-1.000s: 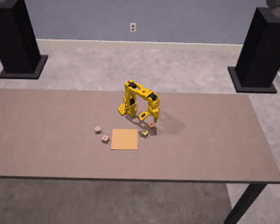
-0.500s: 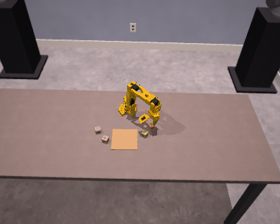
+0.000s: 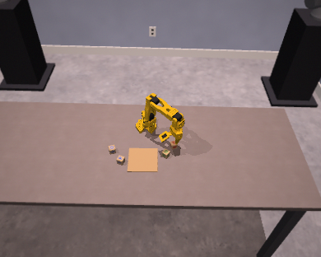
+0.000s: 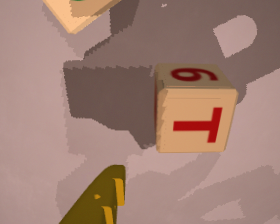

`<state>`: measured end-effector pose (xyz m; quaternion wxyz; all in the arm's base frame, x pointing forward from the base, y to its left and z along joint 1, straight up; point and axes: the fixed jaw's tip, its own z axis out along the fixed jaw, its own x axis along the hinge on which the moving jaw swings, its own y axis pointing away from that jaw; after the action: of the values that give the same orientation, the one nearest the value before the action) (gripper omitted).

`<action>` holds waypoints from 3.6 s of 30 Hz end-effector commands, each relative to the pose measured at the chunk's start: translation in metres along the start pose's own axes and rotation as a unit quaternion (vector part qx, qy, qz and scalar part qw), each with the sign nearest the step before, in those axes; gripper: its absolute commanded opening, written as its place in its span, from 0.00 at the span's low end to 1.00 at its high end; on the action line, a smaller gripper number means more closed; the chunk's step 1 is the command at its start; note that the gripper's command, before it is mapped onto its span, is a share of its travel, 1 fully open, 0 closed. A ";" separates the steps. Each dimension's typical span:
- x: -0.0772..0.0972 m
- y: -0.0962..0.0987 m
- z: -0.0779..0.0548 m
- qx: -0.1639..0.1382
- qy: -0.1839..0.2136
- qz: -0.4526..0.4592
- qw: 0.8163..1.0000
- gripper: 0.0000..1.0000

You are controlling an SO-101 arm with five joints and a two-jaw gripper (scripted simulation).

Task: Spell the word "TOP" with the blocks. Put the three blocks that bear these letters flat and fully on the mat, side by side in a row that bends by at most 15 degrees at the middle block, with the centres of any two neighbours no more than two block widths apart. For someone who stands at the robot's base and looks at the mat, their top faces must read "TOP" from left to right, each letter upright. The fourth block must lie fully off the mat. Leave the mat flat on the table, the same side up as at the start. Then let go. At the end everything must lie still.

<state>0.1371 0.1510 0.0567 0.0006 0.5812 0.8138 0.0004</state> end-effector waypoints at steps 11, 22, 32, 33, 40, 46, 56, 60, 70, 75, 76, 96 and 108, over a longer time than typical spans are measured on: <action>0.003 0.010 -0.014 -0.038 0.022 -0.001 0.999 0.35; 0.003 0.011 -0.013 -0.038 0.022 -0.001 0.999 0.35; 0.004 0.012 -0.006 -0.038 0.022 -0.001 0.999 0.35; 0.004 0.012 -0.004 -0.038 0.022 -0.001 0.999 0.35; 0.005 0.013 0.007 -0.038 0.022 -0.001 0.999 0.35; 0.005 0.013 0.016 -0.038 0.022 -0.001 0.999 0.35; 0.005 0.013 0.024 -0.038 0.022 -0.001 0.999 0.35; 0.005 0.013 0.026 -0.038 0.022 -0.001 0.999 0.35; 0.005 0.013 0.026 -0.038 0.022 -0.001 0.999 0.35; 0.005 0.013 0.026 -0.038 0.022 -0.001 0.999 0.34; 0.005 0.012 0.026 -0.038 0.022 -0.001 0.999 0.34; 0.005 0.005 0.026 -0.037 0.023 -0.001 0.999 0.21; 0.005 0.003 0.027 -0.037 0.023 -0.001 0.999 0.16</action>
<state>0.1314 0.1466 0.0156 0.0003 0.5803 0.8144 -0.0033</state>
